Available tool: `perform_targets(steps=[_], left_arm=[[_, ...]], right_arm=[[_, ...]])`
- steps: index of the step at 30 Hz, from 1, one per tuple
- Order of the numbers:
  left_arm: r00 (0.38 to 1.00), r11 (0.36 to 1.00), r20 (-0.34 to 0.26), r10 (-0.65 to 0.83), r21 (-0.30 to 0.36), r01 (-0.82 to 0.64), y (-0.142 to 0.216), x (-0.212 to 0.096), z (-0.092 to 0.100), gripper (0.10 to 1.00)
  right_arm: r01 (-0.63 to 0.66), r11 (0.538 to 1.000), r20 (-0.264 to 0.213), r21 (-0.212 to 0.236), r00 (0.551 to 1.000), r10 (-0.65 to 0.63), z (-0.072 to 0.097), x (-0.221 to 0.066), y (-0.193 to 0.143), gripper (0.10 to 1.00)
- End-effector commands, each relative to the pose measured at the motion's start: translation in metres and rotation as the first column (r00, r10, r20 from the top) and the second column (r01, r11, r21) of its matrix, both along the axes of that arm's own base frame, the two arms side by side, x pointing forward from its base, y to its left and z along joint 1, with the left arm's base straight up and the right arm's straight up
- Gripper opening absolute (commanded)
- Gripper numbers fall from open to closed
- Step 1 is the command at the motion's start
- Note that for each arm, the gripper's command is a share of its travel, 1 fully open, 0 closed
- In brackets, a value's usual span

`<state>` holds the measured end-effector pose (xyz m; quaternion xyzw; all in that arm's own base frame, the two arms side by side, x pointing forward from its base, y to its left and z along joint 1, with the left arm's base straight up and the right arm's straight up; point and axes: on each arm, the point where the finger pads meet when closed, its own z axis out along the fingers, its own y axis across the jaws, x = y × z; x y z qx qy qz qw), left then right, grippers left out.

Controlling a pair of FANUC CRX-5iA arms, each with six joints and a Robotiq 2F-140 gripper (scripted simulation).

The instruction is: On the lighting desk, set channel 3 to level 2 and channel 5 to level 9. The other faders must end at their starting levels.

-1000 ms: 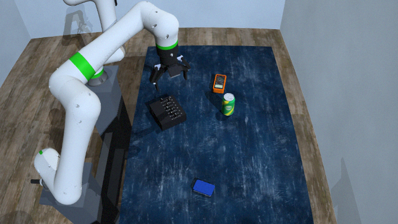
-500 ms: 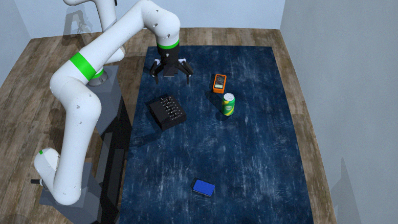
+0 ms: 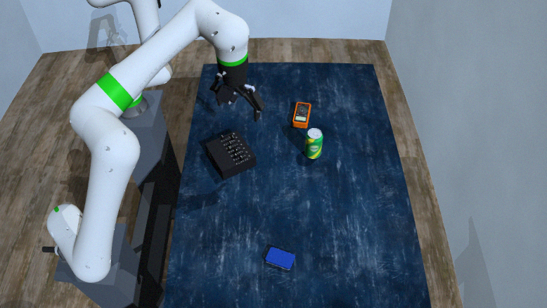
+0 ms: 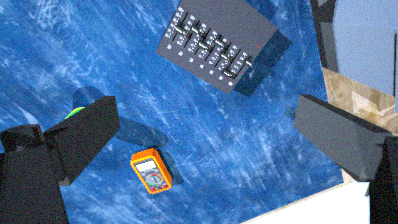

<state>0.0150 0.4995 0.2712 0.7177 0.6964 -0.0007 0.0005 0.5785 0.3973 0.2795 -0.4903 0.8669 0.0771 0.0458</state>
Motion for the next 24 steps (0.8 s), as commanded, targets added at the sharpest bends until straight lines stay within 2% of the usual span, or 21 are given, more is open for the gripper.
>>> perform_targets(steps=[1,6,13,24], left_arm=[[1.000,1.000,0.000,0.000,0.002,0.000,0.000,0.000,0.001,1.000],[1.000,1.000,0.000,0.000,0.002,0.000,0.000,0.000,0.001,1.000],[1.000,1.000,0.000,0.000,0.002,0.000,0.000,0.000,0.001,1.000],[1.000,1.000,0.000,0.000,0.002,0.000,0.000,0.000,0.001,1.000]], right_arm=[[0.164,0.986,-0.029,0.003,0.986,-0.164,0.005,0.002,-0.001,1.000],[0.309,0.951,-0.057,0.005,0.950,-0.308,0.009,0.004,-0.002,1.000],[0.486,0.874,-0.095,0.000,0.870,-0.484,0.014,0.007,-0.003,1.000],[0.529,0.849,-0.104,-0.003,0.844,-0.526,0.015,0.007,-0.003,1.000]])
